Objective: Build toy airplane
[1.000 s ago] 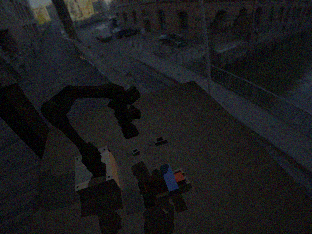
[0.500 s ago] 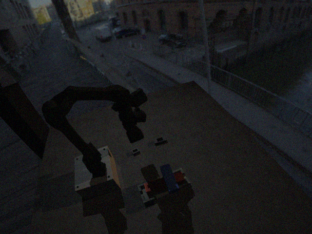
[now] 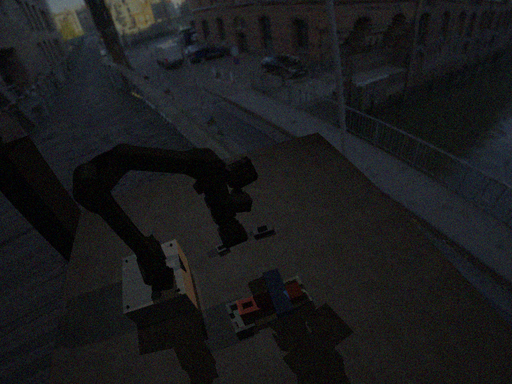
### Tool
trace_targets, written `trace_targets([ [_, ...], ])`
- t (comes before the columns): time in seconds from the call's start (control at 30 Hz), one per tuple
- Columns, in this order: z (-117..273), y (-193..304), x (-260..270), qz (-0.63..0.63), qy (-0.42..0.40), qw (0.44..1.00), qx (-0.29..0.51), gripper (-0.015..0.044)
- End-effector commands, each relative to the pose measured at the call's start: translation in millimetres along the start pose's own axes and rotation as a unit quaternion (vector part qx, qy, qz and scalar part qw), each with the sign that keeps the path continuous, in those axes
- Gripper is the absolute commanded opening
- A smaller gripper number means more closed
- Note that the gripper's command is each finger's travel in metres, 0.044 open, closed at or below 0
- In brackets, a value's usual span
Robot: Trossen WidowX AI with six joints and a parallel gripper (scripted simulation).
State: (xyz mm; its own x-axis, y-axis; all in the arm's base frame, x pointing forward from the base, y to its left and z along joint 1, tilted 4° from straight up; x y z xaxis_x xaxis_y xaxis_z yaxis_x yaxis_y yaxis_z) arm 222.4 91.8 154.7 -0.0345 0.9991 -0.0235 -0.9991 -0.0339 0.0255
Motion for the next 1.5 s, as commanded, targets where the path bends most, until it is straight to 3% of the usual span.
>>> trace_targets([
  [0.0,-2.6,-4.7,-12.4,-0.004,0.003,1.0,-0.001,0.0],
  [1.47,-29.5,-9.7,-152.2,-0.055,0.013,0.998,-0.001,0.0],
])
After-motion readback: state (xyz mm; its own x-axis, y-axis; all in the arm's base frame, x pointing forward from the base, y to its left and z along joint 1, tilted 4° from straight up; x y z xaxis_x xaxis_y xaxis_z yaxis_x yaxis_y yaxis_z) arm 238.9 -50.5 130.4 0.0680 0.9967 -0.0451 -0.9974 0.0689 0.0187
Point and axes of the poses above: the point midway between the two fingers, 35 mm back from their tips, its own z axis back along the fingers, its own x axis across the jaws, y = z × x, the point moved 10 cm from there along z, back along the fingers, and after that the axes turned 11 degrees about -z, right-handed, at the moved point
